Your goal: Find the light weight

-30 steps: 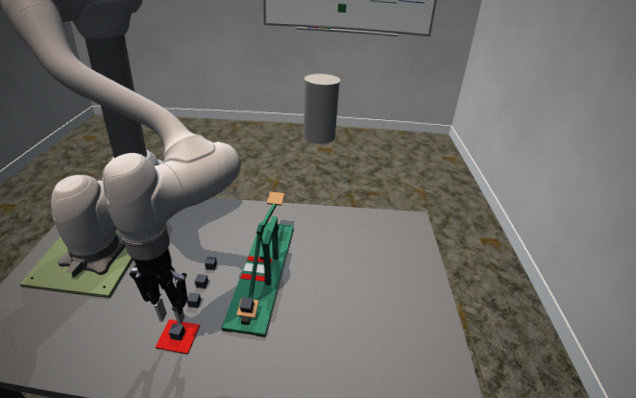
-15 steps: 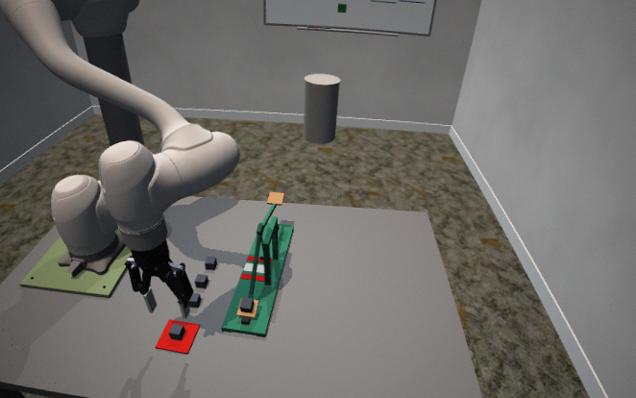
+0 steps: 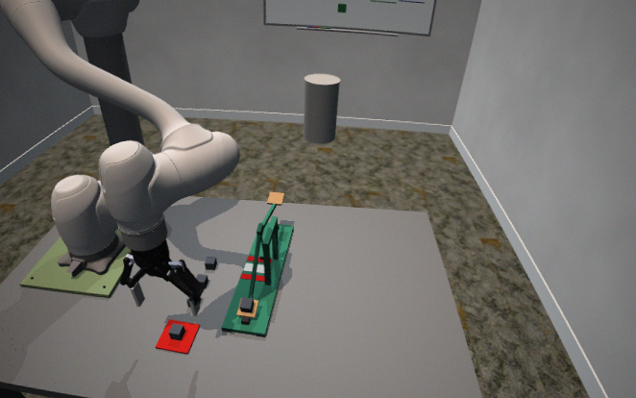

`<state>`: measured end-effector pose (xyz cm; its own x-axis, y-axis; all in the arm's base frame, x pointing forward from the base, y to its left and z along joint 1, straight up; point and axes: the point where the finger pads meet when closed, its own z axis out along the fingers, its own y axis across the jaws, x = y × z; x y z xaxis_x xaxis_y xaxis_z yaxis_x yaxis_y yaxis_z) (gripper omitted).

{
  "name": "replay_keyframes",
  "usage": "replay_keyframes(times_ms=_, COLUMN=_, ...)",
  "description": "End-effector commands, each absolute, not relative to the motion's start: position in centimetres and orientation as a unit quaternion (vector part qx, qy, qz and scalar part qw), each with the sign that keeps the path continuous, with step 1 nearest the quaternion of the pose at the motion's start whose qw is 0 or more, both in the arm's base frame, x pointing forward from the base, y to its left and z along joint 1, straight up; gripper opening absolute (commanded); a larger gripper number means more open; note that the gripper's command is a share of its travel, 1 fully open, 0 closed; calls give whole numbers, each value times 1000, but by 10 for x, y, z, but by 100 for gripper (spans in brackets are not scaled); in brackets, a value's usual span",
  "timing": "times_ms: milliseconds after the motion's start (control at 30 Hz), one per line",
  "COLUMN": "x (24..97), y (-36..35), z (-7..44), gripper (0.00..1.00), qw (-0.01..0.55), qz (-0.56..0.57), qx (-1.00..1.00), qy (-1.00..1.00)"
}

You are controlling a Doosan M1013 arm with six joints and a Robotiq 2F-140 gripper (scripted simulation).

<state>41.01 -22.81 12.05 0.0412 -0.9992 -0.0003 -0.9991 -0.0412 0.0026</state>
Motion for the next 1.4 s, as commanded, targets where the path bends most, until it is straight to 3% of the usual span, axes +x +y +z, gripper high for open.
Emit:
replay_keyframes(times_ms=0, x=410, y=-228, z=121, gripper=100, qw=1, qz=-1, qx=722, qy=-692)
replay_keyframes(times_ms=767, x=410, y=-228, z=177, gripper=100, qw=1, qz=-1, qx=722, qy=-692)
replay_keyframes(times_ms=1367, x=410, y=-228, z=185, gripper=100, qw=1, qz=-1, qx=722, qy=-692)
